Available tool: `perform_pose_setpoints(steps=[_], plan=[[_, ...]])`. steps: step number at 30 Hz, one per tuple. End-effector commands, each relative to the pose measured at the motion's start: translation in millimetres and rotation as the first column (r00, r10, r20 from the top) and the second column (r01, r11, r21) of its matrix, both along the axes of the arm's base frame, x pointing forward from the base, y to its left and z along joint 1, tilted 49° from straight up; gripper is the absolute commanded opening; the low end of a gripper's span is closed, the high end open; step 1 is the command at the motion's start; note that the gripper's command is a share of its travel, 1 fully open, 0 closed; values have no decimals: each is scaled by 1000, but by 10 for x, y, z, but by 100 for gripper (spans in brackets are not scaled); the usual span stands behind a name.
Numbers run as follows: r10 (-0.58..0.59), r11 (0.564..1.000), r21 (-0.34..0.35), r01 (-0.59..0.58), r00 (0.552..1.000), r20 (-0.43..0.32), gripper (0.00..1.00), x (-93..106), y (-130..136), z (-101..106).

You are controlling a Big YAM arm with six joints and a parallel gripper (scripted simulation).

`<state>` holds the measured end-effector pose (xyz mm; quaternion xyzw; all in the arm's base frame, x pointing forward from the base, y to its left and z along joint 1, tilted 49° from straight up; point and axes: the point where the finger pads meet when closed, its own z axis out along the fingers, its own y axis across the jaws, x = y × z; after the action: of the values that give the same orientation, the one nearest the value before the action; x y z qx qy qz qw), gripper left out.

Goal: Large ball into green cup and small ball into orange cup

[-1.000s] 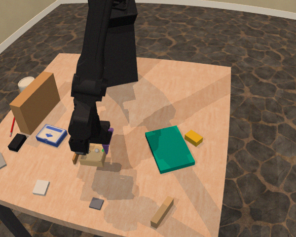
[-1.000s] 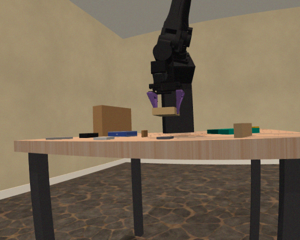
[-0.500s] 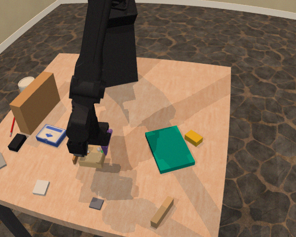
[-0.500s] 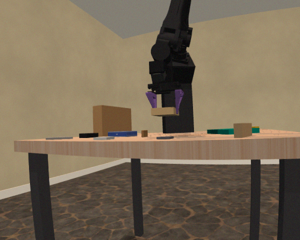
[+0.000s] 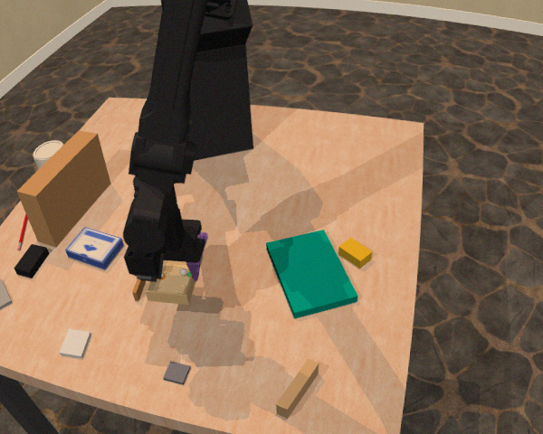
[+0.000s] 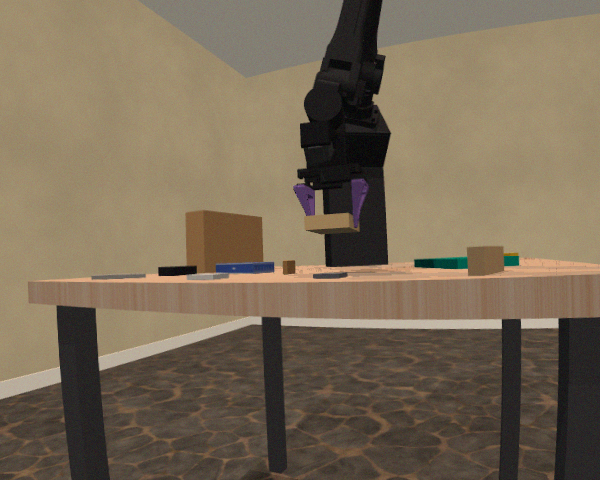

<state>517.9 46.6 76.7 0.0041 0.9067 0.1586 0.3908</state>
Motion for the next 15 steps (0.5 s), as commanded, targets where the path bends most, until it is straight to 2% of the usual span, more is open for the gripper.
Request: perform_pose_setpoints(steps=[1,4,5,7,9,10,14,15], plan=[[-7,1000,-15,7,1000,17,70,48,6,184],[1,1000,-21,-1,1000,-3,70,54,-34,182],[2,1000,-8,-2,1000,-25,70,52,-106,87],[-5,1000,-17,4,1000,-23,70,57,-111,126],[-2,1000,-13,2,999,-34,70,-2,-107,57],[-4,1000,-9,4,1000,-4,70,36,-106,95],[-21,1000,6,21,1000,5,70,35,-109,88],[-19,1000,0,19,999,26,70,32,-30,126]])
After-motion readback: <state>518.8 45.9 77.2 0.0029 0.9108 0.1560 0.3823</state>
